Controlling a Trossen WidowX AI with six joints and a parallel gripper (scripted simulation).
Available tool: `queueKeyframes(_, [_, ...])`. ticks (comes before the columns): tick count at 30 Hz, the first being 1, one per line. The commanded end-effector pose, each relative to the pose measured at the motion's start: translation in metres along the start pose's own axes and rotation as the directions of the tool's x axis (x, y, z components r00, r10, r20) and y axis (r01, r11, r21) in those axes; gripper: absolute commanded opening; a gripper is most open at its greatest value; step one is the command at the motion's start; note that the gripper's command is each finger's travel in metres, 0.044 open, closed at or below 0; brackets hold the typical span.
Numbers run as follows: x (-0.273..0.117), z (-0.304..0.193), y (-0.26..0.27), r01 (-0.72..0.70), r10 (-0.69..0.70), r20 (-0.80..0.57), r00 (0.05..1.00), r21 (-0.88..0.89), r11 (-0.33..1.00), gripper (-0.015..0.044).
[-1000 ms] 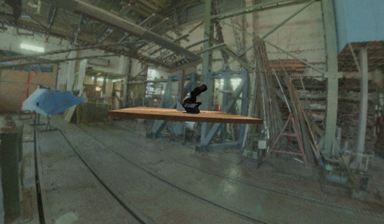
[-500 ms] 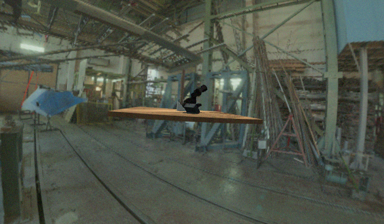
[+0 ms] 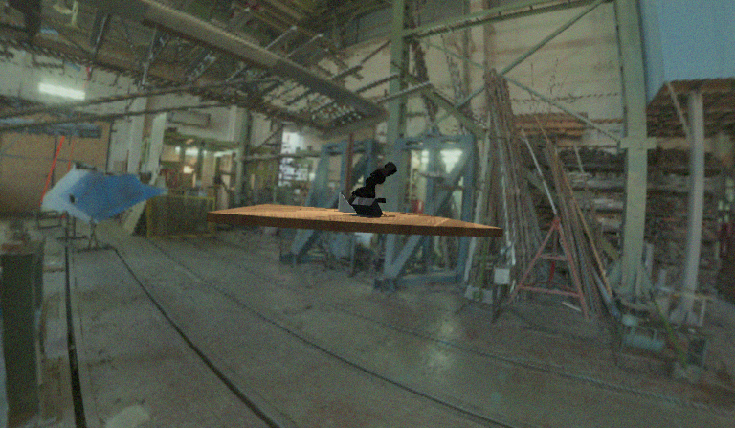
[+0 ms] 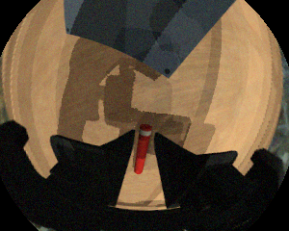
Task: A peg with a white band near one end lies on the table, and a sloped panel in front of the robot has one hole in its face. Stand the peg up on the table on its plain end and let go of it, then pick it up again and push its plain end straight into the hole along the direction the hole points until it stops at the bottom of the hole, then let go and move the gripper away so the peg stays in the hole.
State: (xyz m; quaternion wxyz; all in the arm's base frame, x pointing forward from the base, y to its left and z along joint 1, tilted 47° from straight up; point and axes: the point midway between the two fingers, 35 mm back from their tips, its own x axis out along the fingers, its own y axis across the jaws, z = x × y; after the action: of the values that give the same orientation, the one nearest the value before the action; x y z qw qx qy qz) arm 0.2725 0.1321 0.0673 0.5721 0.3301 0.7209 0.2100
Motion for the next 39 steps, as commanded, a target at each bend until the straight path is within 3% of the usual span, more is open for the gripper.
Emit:
queueKeyframes(1, [0.0,0.0,0.0,-0.003,0.003,0.0,1.0,0.003,1.0,0.011])
queueKeyframes(13, [0.0,0.0,0.0,-0.003,0.003,0.0,1.0,0.003,1.0,0.0051])
queueKeyframes(39, [-0.012,-0.007,0.0,0.0,-0.001,0.179,0.984,0.002,1.0,0.0051])
